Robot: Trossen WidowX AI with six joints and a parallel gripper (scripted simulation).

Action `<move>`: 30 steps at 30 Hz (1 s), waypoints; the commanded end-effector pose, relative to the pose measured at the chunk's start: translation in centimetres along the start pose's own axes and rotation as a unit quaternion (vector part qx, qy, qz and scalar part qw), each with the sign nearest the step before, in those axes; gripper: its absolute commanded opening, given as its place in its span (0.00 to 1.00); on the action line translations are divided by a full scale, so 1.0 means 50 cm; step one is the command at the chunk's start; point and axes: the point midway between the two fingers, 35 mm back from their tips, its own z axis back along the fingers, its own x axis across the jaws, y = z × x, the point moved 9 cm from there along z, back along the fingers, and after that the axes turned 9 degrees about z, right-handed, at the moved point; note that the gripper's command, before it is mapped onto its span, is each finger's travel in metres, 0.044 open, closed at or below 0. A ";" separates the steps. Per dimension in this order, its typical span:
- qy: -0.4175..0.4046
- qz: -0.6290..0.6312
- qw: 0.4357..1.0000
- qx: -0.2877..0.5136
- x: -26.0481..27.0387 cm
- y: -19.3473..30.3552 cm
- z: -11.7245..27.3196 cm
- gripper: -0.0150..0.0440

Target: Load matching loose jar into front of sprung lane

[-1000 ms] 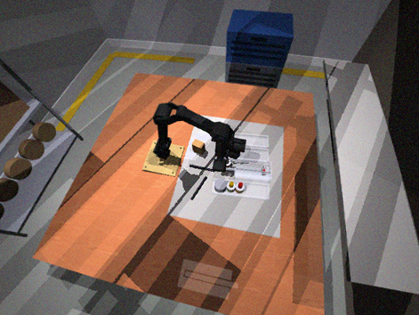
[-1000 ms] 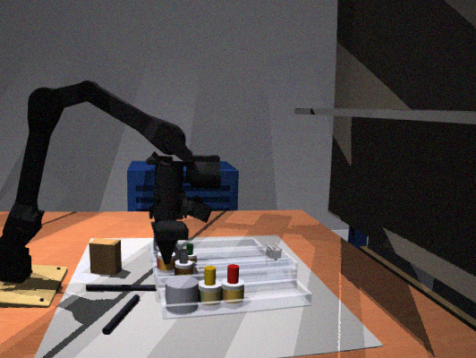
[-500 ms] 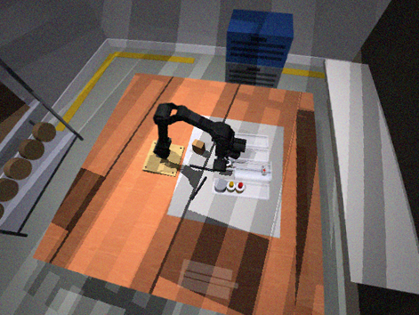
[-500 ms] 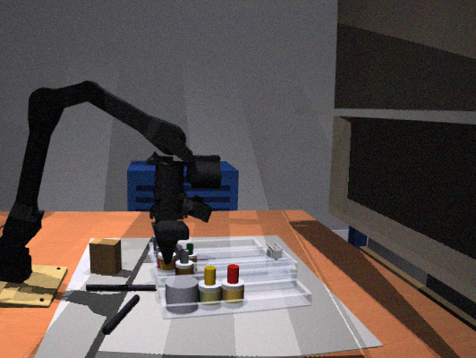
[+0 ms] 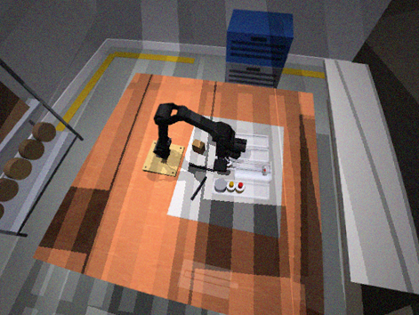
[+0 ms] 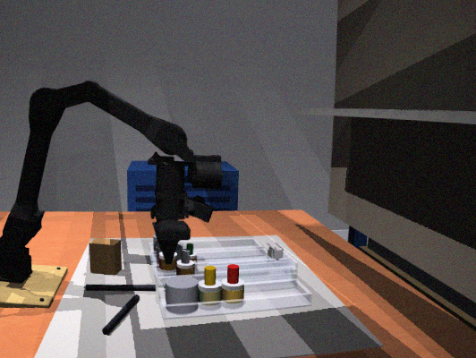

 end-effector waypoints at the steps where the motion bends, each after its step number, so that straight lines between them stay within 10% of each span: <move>1: 0.004 -0.002 1.000 -0.015 -0.002 -0.010 0.007 0.25; 30: 0.004 -0.002 1.000 -0.015 -0.003 -0.012 -0.010 0.25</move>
